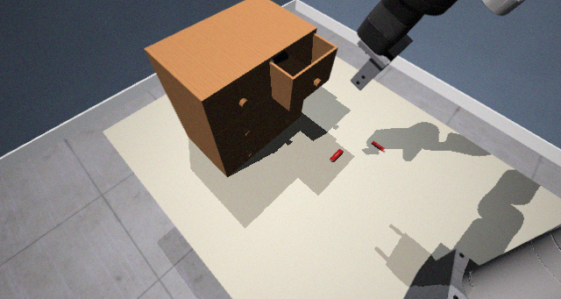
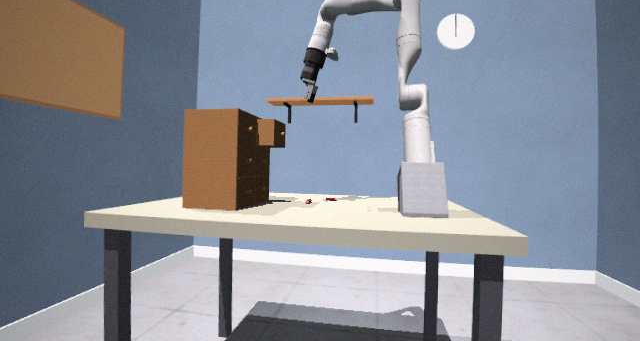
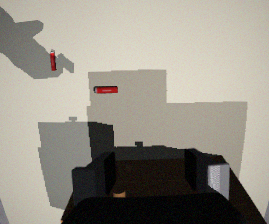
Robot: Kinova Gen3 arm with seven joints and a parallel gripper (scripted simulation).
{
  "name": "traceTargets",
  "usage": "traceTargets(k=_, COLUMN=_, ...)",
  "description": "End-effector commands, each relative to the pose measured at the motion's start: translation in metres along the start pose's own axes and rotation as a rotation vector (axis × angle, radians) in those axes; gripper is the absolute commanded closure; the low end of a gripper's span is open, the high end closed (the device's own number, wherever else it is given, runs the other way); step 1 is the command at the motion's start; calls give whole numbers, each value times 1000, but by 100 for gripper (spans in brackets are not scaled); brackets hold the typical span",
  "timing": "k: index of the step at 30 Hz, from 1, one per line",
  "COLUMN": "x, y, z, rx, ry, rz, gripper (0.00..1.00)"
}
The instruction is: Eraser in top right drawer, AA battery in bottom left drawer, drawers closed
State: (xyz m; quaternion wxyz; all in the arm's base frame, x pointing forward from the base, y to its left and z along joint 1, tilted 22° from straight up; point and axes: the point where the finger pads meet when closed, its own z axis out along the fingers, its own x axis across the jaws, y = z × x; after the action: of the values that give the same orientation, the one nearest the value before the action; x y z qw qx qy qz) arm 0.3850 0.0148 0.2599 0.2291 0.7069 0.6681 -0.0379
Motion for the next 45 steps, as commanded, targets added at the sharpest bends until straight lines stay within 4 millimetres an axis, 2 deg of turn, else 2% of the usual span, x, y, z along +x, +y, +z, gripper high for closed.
traceTargets(k=1, x=-7, y=3, z=1, rx=43, ry=-15, rz=6, gripper=0)
traceTargets(k=25, x=-9, y=6, z=-7, rx=223, ry=-21, rz=11, gripper=0)
traceTargets(k=45, x=-9, y=7, z=-10, rx=279, ry=-19, rz=14, gripper=0)
